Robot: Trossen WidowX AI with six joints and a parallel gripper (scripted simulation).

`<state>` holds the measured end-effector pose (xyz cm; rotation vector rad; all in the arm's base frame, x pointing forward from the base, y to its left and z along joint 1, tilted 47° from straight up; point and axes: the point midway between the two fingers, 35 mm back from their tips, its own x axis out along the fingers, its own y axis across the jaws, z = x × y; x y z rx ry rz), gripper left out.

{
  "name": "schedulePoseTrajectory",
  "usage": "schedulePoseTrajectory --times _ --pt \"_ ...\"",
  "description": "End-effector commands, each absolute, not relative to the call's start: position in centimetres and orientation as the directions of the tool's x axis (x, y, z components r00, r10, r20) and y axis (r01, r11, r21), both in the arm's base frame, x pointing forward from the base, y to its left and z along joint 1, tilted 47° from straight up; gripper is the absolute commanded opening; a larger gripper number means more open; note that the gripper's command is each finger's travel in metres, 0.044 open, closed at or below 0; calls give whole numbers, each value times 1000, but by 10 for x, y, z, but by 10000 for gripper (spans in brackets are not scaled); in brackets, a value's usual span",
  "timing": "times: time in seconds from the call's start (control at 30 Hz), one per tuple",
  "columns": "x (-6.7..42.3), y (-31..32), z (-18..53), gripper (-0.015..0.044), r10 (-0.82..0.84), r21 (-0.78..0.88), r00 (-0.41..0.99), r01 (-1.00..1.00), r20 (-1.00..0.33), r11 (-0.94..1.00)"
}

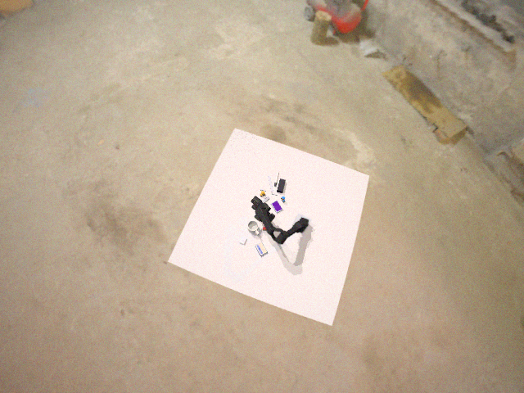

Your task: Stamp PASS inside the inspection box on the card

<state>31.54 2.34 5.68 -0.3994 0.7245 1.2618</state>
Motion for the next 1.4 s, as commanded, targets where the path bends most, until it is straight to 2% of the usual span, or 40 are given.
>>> schedulePoseTrajectory --times 0.0,1.37 --pt "314 25 56 0 718 117 128 -953 -684 281" --pt "315 28 53 0 719 117 128 -953 -683 281"
